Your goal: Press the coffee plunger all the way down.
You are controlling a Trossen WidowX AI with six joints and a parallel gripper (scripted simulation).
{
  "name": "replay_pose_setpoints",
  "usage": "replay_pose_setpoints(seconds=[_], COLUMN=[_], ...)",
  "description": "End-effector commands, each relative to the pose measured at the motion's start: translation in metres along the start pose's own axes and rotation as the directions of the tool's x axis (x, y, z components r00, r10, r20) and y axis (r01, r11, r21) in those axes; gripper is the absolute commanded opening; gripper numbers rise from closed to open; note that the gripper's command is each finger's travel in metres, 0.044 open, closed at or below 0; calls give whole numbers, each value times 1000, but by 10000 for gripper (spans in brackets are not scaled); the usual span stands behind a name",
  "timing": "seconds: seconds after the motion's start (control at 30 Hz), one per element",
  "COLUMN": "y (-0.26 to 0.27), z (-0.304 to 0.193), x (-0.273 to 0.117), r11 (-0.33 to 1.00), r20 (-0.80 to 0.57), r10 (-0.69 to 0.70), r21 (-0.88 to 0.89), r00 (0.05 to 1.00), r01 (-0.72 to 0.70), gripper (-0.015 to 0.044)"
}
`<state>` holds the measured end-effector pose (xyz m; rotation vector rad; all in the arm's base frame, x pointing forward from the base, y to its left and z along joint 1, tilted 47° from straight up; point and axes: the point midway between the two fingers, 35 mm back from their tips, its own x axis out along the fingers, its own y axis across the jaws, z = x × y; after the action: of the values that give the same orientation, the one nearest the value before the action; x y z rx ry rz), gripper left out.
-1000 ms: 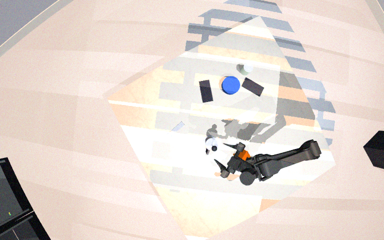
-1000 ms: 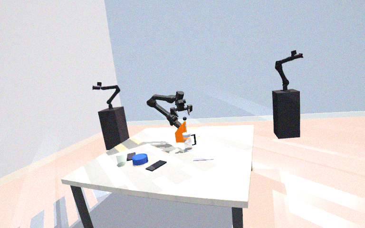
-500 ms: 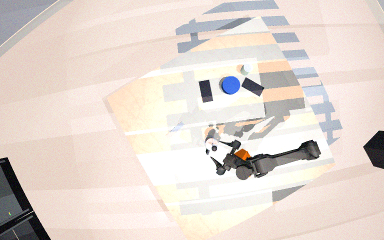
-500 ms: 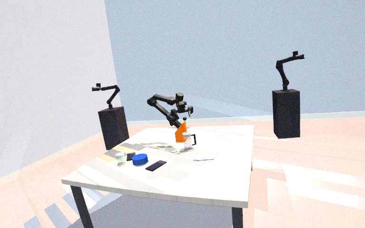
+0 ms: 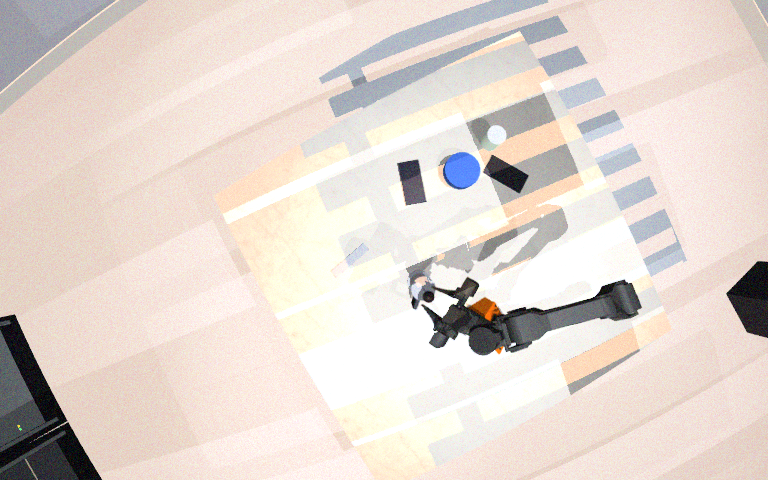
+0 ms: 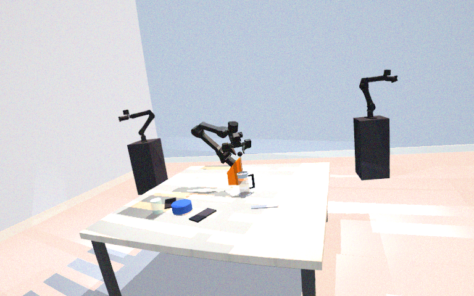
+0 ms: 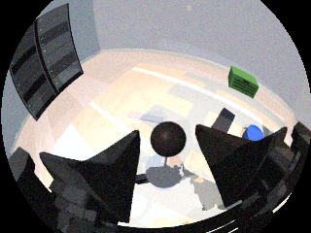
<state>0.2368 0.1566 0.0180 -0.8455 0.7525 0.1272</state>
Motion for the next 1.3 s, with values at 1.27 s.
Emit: replay_pose_setpoints(seconds=[1.27], y=[6], z=[-30], x=[30], r11=[1000], r20=[-2], r10=[8], r21=[-2], r00=[1000], r01=[-8], gripper=[123])
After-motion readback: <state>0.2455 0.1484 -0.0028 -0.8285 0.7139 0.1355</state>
